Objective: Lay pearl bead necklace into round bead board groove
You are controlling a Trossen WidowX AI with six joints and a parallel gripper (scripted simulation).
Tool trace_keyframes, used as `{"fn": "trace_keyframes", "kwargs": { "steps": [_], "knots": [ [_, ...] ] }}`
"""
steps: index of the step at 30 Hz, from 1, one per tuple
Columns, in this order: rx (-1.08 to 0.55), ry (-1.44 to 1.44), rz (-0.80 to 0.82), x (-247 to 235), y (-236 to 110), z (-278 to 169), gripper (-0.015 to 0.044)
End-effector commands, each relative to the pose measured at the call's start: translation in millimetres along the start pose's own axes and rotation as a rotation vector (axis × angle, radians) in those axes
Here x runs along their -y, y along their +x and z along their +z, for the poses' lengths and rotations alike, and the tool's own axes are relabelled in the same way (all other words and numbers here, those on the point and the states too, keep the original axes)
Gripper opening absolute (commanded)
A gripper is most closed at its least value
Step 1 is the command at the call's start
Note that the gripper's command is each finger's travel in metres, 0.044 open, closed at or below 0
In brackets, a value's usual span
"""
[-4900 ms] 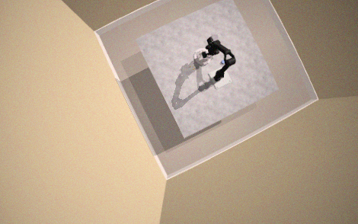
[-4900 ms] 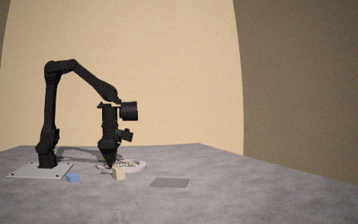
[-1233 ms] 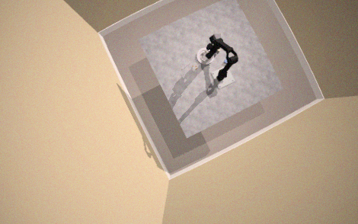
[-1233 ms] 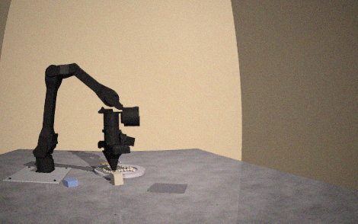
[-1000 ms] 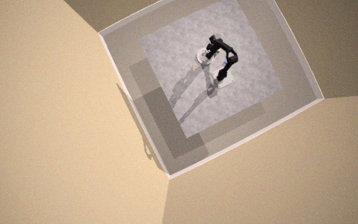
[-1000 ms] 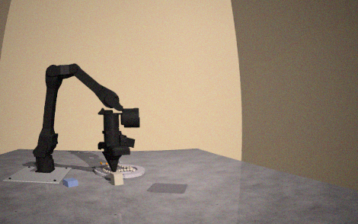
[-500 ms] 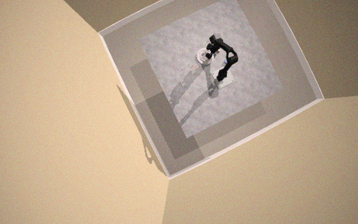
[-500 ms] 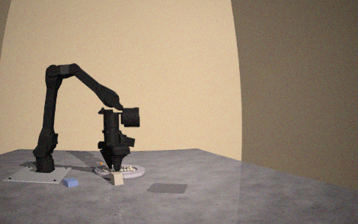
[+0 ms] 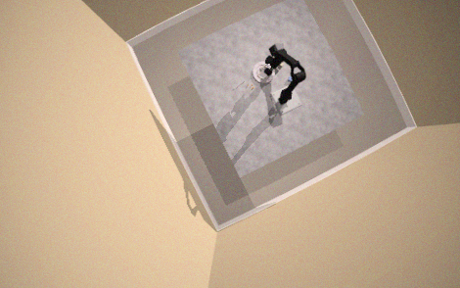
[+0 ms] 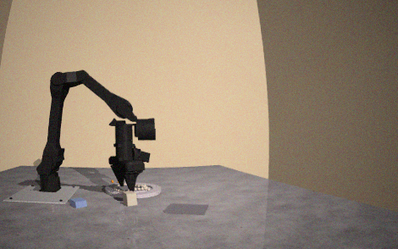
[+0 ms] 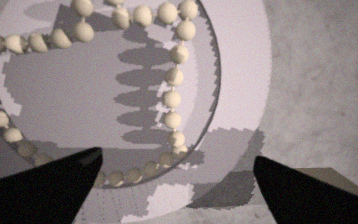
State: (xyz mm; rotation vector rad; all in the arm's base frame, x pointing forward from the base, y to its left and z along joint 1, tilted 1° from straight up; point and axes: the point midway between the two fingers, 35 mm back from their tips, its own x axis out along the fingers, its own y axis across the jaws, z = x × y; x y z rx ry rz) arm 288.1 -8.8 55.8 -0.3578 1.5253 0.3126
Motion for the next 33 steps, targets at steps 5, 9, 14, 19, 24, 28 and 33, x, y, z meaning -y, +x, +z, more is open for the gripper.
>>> {"fn": "trace_keyframes", "kwargs": {
  "steps": [5, 9, 14, 19, 24, 28, 33],
  "knots": [
    [-0.001, -0.035, 0.000, 0, -5, 1, 0.0387],
    [0.000, -0.223, 0.000, -2, -28, 9, 0.0282],
    [0.000, -0.255, 0.000, -3, -32, 11, 0.0151],
    [0.000, -0.255, 0.000, -3, -26, 11, 0.0120],
    [0.008, -0.249, -0.004, -2, -25, 12, 0.0120],
    [0.008, -0.249, -0.004, -2, -22, 12, 0.0120],
    [0.006, -0.251, -0.003, -2, -14, 12, 0.0120]
  ]
}}
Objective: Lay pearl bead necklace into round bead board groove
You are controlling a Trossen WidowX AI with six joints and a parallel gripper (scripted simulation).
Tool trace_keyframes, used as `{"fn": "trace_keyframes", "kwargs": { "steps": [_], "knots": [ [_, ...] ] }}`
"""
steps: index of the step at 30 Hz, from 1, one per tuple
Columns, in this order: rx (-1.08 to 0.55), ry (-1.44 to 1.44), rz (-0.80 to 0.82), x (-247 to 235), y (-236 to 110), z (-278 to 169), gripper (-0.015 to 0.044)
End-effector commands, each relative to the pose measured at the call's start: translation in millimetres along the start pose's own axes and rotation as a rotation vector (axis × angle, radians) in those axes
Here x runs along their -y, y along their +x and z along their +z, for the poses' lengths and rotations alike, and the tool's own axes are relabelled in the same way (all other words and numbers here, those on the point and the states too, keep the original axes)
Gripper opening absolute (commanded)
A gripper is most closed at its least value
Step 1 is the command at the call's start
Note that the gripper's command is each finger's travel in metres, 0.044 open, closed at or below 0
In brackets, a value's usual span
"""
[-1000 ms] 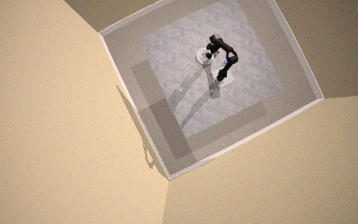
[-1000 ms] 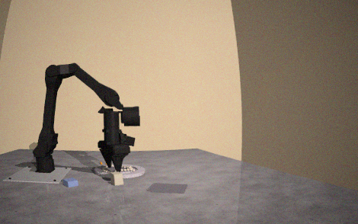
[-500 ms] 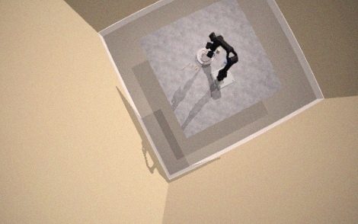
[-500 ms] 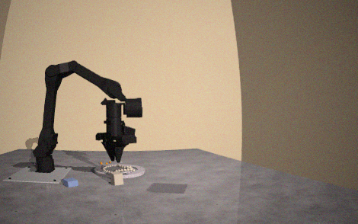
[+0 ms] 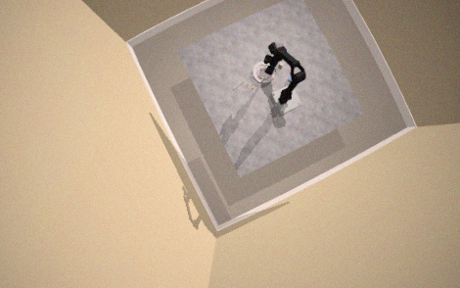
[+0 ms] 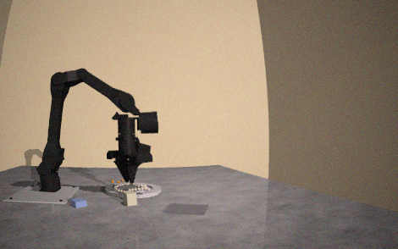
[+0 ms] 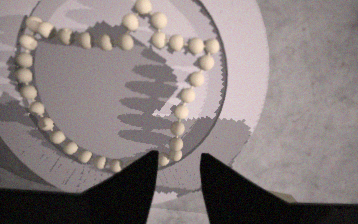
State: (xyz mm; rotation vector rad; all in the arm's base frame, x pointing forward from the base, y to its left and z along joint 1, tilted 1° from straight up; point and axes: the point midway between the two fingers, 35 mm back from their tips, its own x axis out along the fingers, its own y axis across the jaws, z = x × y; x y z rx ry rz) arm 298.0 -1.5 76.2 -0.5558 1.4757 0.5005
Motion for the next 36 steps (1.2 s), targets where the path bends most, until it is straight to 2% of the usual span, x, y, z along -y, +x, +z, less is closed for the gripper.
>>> {"fn": "trace_keyframes", "kwargs": {
  "steps": [1, 20, 25, 36],
  "knots": [
    [-0.006, -0.002, 0.005, 0, 8, -1, 0.0120],
    [-0.011, -0.006, 0.009, -2, 28, -2, 0.0120],
    [-0.008, -0.003, 0.006, -2, 26, -2, 0.0000],
    [-0.008, -0.003, 0.006, -2, 26, -2, 0.0000]
  ]
}}
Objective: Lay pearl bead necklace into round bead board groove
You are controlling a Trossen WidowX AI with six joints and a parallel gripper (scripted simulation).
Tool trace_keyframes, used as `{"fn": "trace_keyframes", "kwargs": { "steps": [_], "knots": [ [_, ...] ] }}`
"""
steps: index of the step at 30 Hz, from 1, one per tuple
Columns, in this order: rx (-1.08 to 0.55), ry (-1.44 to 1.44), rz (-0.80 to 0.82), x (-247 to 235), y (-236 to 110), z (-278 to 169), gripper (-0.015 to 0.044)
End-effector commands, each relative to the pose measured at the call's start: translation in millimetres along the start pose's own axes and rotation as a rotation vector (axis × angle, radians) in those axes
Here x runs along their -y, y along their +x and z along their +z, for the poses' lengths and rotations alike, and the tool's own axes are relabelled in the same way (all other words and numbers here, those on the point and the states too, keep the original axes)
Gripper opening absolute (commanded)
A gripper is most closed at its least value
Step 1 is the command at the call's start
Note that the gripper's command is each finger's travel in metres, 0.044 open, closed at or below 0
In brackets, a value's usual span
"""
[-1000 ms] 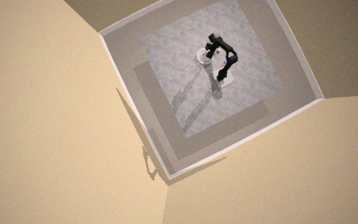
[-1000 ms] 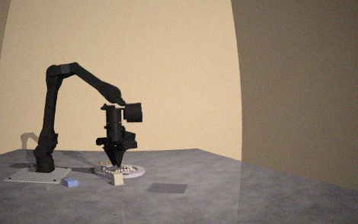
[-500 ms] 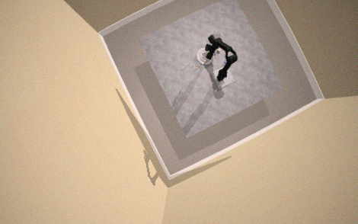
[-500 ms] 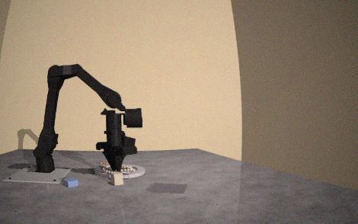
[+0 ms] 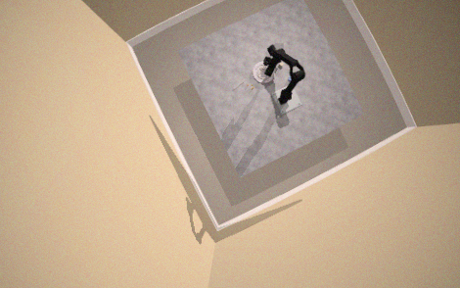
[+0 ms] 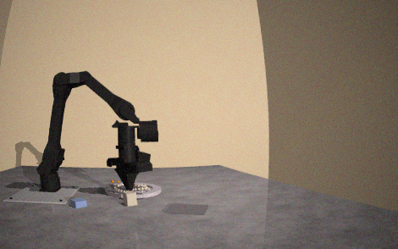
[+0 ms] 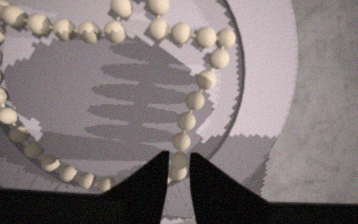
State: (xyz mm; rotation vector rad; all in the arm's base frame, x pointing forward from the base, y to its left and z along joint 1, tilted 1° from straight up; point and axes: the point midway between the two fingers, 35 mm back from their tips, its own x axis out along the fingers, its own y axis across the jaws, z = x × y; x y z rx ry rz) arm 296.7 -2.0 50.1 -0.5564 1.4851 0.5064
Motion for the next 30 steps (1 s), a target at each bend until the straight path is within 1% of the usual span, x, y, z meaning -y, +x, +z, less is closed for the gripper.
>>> {"fn": "trace_keyframes", "kwargs": {
  "steps": [1, 19, 26, 30],
  "knots": [
    [0.001, 0.000, 0.000, 0.1, -0.3, 0.1, 0.0000],
    [0.001, 0.000, 0.000, 0.1, -0.3, 0.1, 0.0000],
    [-0.003, -0.003, 0.002, 0.0, -6.1, -0.1, 0.0000],
    [-0.003, -0.003, 0.001, 7.3, -6.1, -2.1, 0.0000]
  ]
}}
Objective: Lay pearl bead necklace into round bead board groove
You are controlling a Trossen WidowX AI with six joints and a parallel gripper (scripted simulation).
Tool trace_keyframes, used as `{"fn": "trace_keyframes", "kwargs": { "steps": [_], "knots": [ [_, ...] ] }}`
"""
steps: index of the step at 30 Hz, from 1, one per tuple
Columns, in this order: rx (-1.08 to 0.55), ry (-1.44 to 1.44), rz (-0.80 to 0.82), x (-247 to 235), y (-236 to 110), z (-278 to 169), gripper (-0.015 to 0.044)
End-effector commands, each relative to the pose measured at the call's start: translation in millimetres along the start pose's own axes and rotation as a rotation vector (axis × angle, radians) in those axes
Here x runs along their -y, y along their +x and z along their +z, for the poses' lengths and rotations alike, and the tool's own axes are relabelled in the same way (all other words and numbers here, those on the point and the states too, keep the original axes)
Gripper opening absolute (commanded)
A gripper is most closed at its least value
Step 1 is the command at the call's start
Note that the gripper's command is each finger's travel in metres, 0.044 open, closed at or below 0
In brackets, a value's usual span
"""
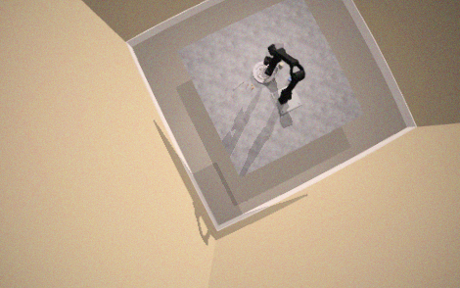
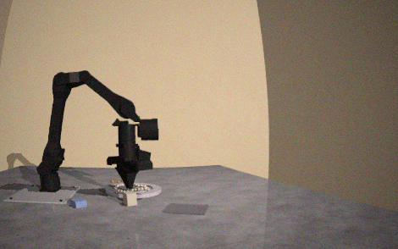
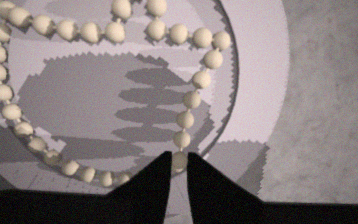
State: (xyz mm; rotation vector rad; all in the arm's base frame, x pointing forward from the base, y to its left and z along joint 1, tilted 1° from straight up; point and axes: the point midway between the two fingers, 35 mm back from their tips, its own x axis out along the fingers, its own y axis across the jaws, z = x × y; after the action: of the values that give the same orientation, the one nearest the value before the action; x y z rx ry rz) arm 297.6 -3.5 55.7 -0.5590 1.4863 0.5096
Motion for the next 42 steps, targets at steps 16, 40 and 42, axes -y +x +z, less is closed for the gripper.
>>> {"fn": "trace_keyframes", "kwargs": {
  "steps": [16, 40, 42],
  "knots": [
    [0.003, 0.004, -0.004, 7.6, 3.8, -2.1, 0.0053],
    [-0.002, 0.001, 0.000, 7.4, -0.6, -2.4, 0.0440],
    [-0.002, 0.001, 0.000, 7.4, -0.6, -2.4, 0.0440]
  ]
}}
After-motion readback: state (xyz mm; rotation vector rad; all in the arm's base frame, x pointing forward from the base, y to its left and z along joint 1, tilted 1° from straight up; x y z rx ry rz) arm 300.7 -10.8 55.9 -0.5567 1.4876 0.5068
